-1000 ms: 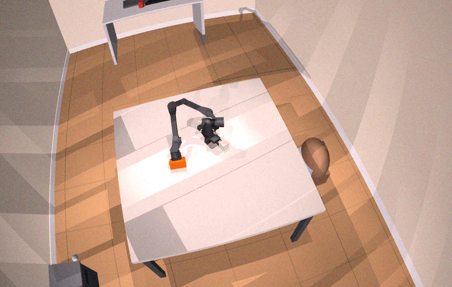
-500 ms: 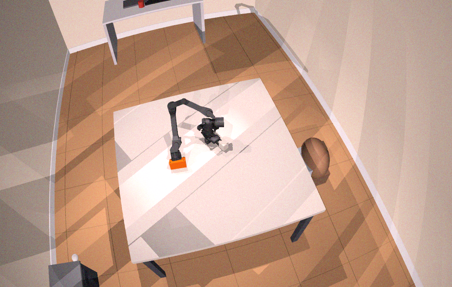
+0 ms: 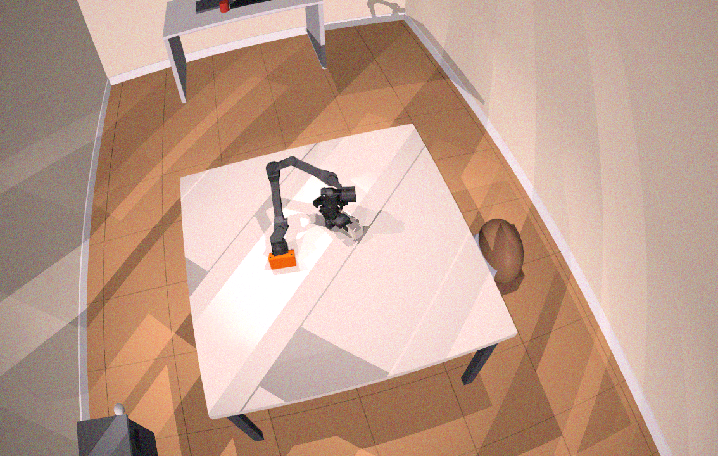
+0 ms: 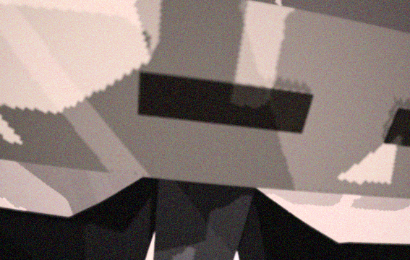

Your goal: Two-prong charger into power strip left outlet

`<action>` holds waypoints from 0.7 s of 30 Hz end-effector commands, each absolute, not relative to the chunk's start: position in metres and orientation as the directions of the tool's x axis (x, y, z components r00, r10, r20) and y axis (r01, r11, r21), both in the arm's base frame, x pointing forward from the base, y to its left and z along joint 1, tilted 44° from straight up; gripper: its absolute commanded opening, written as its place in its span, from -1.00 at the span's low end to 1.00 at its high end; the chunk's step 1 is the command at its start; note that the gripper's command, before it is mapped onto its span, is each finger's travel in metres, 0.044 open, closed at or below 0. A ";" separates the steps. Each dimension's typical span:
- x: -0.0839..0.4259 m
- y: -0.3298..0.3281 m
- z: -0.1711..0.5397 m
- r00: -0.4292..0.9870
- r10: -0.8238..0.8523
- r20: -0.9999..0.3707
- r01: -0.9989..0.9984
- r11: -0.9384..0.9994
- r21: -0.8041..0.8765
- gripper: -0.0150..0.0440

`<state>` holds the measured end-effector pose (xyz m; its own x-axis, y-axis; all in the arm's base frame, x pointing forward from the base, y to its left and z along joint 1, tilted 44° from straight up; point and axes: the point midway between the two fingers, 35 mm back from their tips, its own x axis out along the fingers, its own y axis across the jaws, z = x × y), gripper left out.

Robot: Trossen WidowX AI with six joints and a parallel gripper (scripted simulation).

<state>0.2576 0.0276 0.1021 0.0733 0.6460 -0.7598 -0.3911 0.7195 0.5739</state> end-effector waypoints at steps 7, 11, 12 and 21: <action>0.258 0.028 0.102 0.074 0.646 -0.760 -0.391 0.720 0.574 -0.31; 0.258 0.028 0.102 0.074 0.646 -0.760 -0.391 0.720 0.574 0.04; 0.258 0.028 0.102 0.074 0.646 -0.760 -0.391 0.720 0.574 0.13; 0.258 0.028 0.102 0.074 0.646 -0.760 -0.391 0.720 0.574 0.93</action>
